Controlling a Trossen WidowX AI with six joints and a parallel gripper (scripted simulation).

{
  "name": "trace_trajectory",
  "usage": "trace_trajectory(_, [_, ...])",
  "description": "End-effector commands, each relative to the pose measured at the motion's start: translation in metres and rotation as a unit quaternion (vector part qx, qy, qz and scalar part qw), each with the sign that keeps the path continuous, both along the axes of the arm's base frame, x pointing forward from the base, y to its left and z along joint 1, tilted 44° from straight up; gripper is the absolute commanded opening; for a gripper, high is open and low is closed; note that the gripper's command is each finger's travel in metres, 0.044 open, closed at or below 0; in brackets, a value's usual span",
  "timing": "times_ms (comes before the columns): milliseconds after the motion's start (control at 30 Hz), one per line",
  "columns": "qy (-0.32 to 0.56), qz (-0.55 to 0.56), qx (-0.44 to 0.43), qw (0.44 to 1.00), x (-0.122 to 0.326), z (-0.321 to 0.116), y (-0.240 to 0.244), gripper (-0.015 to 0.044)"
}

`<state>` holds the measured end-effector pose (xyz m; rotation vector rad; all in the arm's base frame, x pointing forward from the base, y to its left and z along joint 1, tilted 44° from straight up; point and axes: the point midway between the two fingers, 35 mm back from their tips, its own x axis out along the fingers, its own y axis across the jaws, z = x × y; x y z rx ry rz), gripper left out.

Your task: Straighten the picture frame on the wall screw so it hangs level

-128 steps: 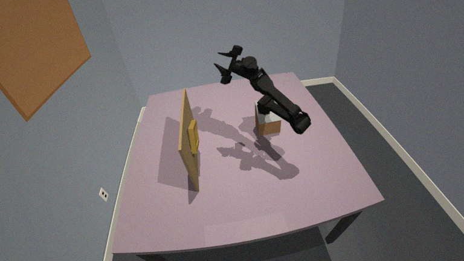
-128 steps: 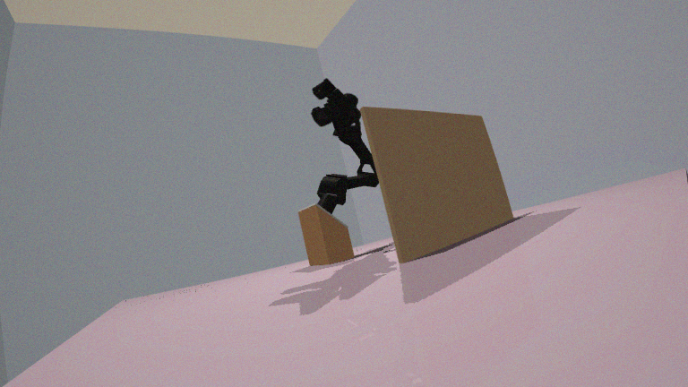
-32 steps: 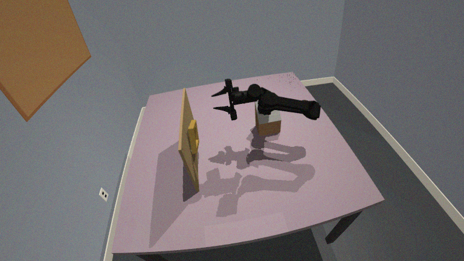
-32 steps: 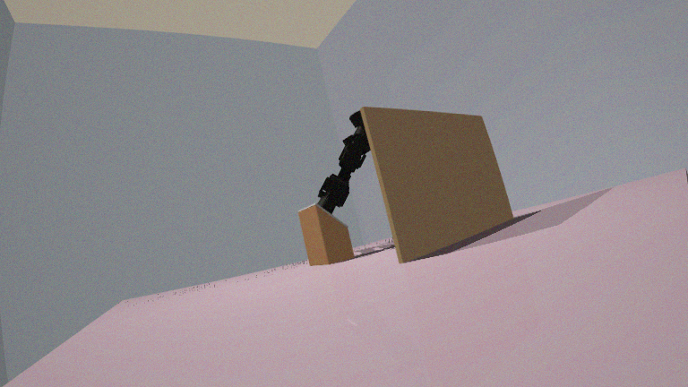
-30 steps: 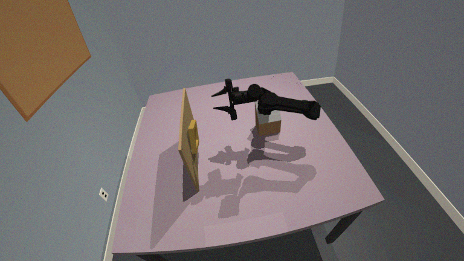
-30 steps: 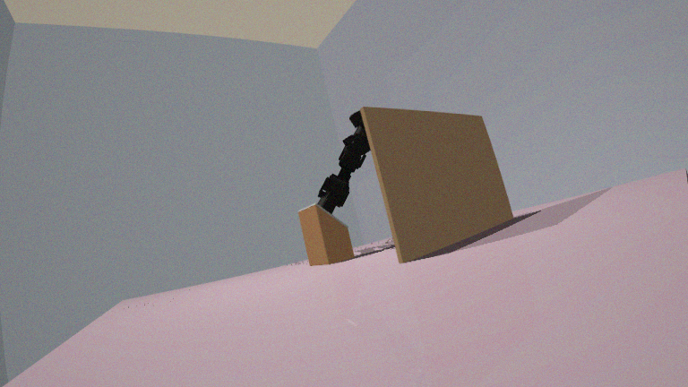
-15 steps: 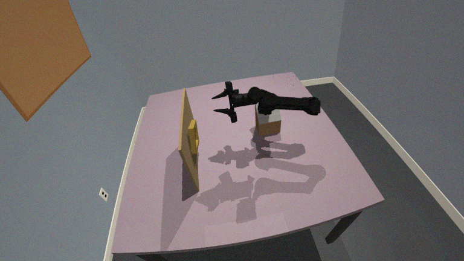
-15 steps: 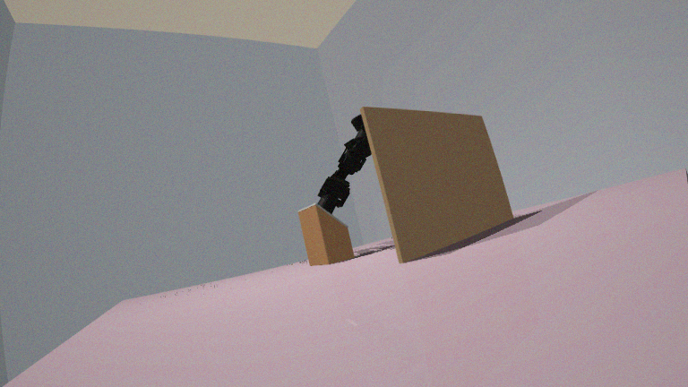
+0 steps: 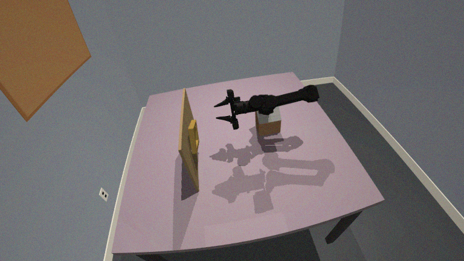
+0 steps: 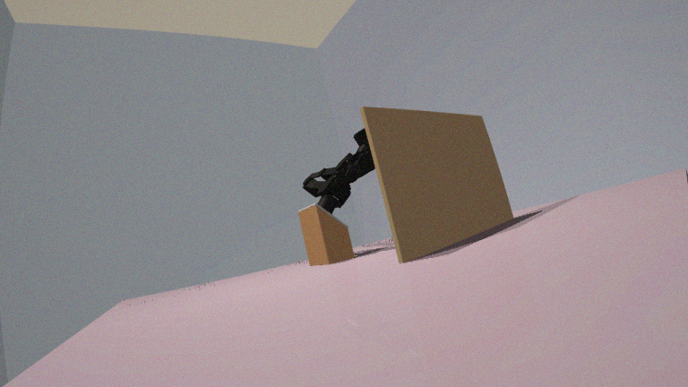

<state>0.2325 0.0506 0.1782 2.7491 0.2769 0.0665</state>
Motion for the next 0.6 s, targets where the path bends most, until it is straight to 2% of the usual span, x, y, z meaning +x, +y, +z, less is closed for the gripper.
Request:
trace_trajectory(0, [0.001, -0.002, 0.002, 1.000, 0.002, -0.002, -0.001, 0.0260])
trace_trajectory(333, [0.000, -0.002, 0.002, 1.000, 0.005, -0.003, 0.000, 0.0260])
trace_trajectory(567, [0.000, -0.002, 0.002, 1.000, 0.024, -0.002, 0.010, 0.0260])
